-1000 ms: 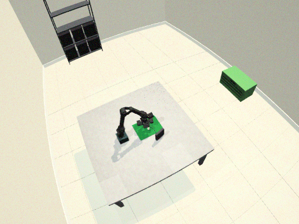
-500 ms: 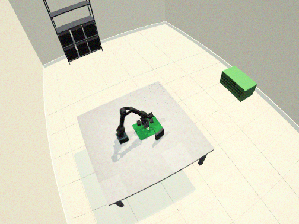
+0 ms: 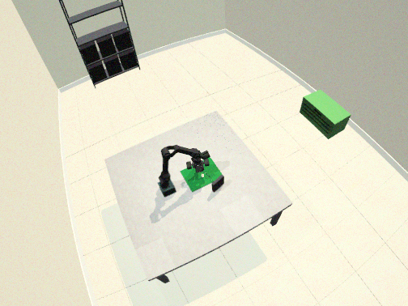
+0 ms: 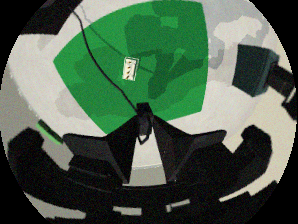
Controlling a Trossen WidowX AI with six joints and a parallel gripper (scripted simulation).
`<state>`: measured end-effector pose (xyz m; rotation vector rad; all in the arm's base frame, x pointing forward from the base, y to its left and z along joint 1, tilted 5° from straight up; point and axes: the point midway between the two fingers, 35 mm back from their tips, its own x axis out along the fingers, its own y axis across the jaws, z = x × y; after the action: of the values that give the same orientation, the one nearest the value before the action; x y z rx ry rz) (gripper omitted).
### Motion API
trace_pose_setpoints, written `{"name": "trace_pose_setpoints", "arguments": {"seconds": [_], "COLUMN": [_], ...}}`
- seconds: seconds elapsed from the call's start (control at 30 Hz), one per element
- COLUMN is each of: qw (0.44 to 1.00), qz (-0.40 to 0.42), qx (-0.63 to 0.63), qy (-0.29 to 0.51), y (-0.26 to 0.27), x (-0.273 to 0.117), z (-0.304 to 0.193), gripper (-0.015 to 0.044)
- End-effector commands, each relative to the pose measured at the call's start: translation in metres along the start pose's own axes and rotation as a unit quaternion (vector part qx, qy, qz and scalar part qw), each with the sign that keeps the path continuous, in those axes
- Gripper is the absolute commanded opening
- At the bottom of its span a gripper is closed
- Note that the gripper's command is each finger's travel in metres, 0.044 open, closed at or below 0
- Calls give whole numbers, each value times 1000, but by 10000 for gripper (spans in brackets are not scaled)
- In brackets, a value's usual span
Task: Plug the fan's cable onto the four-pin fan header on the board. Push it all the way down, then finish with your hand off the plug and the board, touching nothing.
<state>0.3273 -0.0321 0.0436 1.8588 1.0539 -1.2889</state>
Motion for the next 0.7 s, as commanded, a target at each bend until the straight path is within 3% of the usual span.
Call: {"name": "trace_pose_setpoints", "arguments": {"seconds": [0.0, 0.67], "qw": [1000, 1000], "qz": [4, 3], "qx": [-4, -19], "qy": [0, -7], "y": [2, 2], "x": [-13, -62], "z": [-4, -15], "gripper": [0, 0]}}
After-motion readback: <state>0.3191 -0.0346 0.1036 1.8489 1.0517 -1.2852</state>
